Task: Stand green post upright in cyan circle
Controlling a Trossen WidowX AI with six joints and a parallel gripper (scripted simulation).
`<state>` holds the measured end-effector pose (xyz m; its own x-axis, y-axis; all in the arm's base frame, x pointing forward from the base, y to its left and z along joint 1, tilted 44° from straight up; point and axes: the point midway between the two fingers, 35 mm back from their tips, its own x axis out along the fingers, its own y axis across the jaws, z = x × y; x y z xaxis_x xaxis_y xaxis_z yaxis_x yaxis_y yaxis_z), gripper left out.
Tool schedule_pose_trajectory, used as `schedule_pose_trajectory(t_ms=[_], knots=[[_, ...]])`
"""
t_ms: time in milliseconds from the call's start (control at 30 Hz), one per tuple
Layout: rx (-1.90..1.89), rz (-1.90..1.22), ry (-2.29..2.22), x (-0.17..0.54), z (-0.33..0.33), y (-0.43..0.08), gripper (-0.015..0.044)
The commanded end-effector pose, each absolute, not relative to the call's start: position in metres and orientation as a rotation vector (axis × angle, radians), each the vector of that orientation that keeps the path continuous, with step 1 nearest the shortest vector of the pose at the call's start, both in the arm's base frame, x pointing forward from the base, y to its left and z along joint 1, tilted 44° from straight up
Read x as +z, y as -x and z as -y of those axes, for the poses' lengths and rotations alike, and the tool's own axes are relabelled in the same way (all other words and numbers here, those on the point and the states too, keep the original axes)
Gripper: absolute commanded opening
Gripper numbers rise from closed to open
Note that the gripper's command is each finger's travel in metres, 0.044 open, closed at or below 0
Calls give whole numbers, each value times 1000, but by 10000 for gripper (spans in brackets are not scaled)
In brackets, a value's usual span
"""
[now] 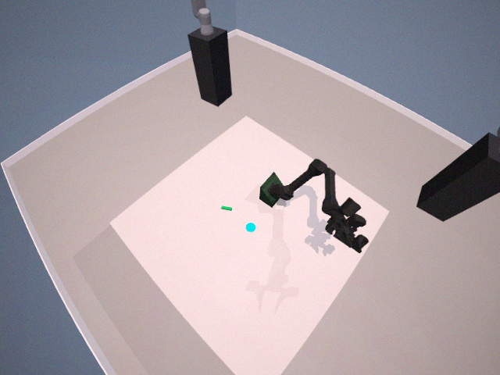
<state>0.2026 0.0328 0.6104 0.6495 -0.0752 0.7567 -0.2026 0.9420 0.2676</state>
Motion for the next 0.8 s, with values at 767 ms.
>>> schedule_pose_trajectory(t_ms=[767], knots=[[-150,-303,-46,308,64,-475,233]])
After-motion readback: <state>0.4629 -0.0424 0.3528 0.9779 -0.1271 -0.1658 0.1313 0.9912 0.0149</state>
